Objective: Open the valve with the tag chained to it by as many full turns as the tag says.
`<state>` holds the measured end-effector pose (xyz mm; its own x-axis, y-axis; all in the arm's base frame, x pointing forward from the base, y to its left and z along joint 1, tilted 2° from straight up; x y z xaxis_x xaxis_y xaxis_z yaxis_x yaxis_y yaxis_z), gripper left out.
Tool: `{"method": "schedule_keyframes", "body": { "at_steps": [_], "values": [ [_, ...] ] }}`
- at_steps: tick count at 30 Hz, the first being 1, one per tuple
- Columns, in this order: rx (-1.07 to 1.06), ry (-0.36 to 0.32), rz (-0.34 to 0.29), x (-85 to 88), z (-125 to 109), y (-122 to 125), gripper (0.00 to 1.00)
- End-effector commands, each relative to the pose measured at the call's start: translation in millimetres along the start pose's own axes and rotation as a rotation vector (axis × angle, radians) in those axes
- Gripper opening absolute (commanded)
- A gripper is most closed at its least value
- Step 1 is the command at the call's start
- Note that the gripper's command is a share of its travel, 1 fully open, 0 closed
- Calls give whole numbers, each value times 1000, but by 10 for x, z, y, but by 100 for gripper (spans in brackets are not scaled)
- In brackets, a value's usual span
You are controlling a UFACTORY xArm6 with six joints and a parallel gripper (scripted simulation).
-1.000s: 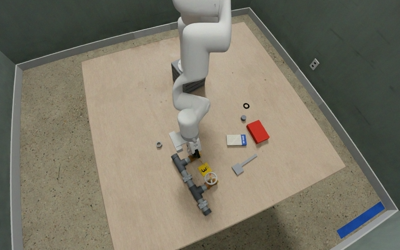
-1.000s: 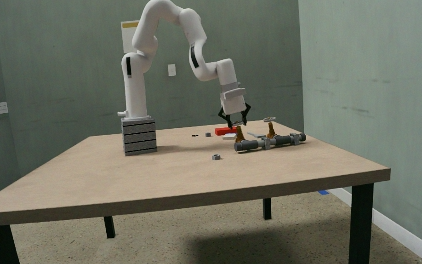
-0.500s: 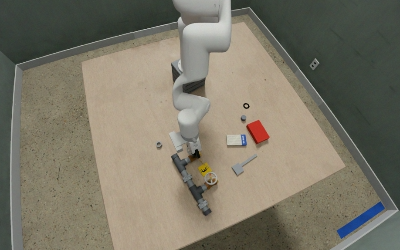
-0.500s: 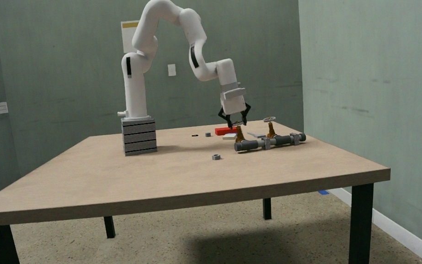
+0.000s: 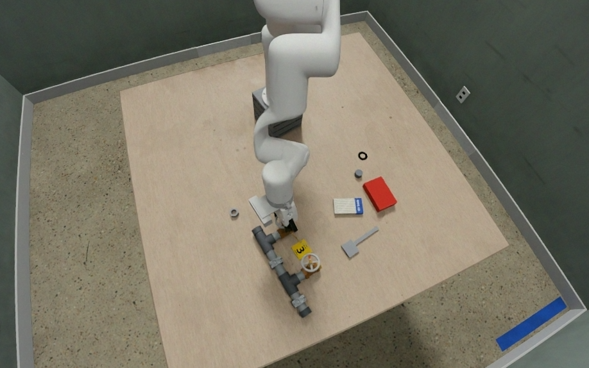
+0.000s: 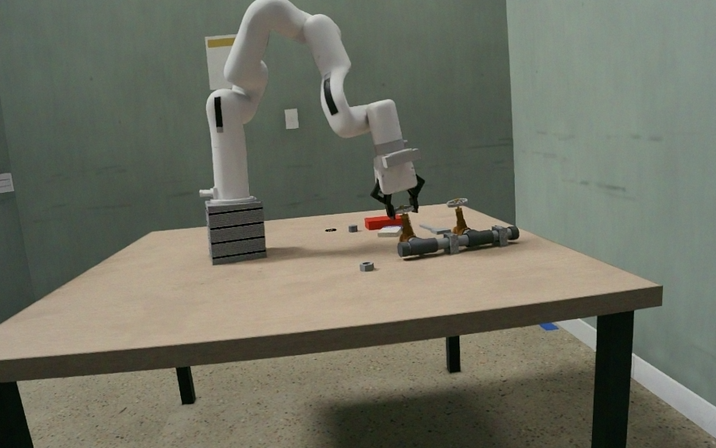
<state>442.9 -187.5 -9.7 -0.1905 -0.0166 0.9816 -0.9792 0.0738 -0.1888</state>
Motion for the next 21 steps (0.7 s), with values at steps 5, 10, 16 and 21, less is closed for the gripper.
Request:
{"method": "schedule_keyframes", "body": {
  "at_steps": [5,10,16,21],
  "values": [
    [263,-2,8,11,5,-14,0],
    [486,0,7,11,5,-14,0],
    [710,9,-1,11,3,-15,0],
    [888,13,-6,11,2,-16,0]
  ]
}}
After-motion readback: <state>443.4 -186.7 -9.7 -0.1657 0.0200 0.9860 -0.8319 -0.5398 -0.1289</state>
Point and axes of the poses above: the point where the finger pads meet when closed, its own x axis back along the fingers, its own y axis across the jaws, z = x × y, the point moved 2 cm from there along x, back along the fingers, and after that the axes turned 11 degrees about -x, right-handed, at the moved point
